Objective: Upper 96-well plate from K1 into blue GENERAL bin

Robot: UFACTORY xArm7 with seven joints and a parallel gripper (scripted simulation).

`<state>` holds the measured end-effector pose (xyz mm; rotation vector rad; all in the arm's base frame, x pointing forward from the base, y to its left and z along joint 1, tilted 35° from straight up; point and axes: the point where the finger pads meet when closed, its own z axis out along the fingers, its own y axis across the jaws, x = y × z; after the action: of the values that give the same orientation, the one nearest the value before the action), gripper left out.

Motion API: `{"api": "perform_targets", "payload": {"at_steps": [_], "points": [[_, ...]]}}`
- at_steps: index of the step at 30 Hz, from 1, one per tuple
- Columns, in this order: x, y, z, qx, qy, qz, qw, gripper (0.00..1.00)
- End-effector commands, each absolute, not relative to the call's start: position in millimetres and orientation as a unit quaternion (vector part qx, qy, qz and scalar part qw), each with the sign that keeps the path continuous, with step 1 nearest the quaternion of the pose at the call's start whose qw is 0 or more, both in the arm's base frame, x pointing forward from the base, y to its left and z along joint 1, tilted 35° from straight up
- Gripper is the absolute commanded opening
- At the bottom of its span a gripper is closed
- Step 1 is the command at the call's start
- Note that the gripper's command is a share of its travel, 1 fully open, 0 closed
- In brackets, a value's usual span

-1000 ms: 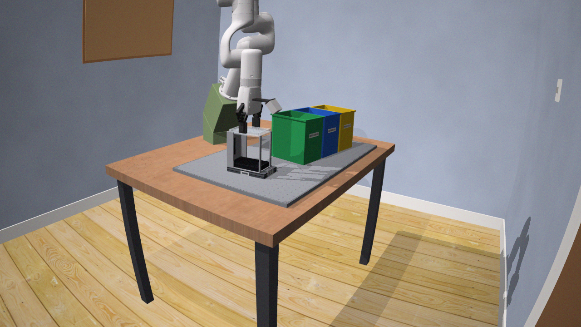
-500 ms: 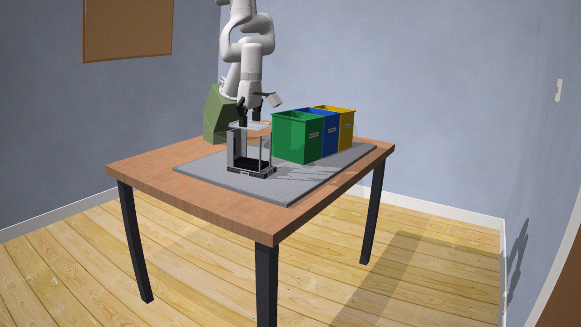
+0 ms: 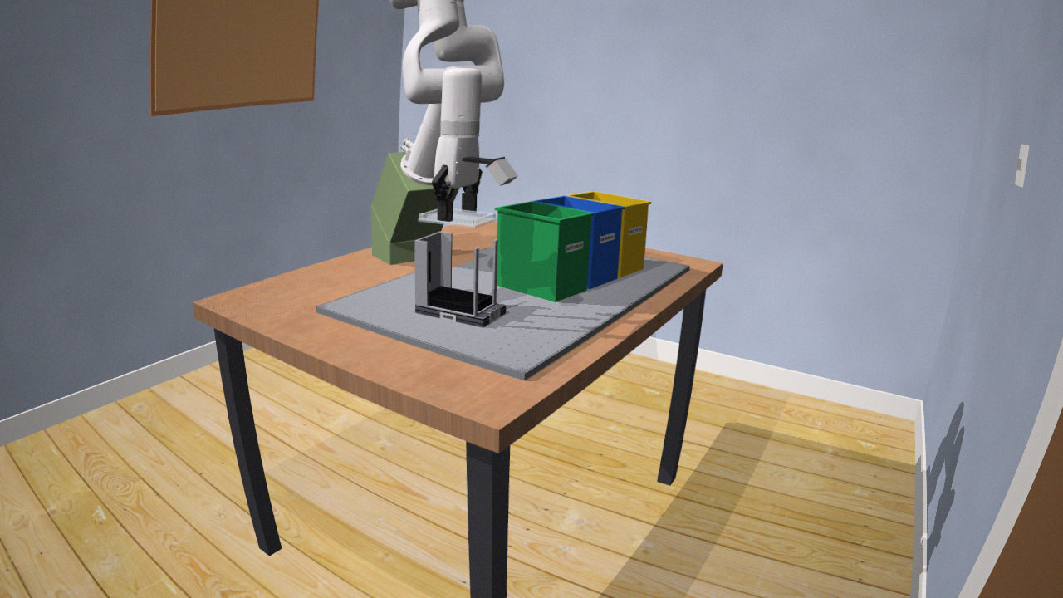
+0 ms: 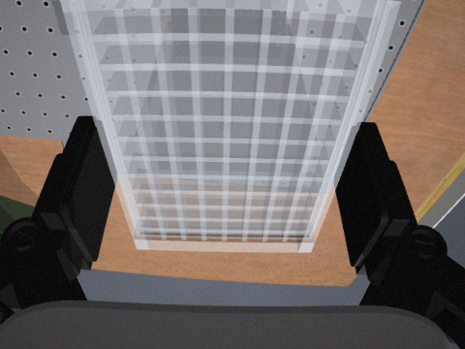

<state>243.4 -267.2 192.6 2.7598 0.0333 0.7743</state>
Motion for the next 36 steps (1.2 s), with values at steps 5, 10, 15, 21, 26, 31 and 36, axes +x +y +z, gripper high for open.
{"api": "perform_targets", "payload": {"at_steps": [5, 10, 15, 21, 26, 31, 36], "points": [[236, -264, 206, 0.953, 0.011, 0.268, 0.138, 0.0], [231, -262, 213, 0.953, 0.011, 0.268, 0.138, 0.0], [229, -260, 217, 0.953, 0.011, 0.268, 0.138, 0.0], [223, -258, 226, 0.953, 0.011, 0.268, 0.138, 0.0], [219, -256, 232, 0.953, 0.011, 0.268, 0.138, 0.0], [217, -255, 235, 0.953, 0.011, 0.268, 0.138, 0.0], [217, -255, 235, 0.953, 0.011, 0.268, 0.138, 0.0]]}}
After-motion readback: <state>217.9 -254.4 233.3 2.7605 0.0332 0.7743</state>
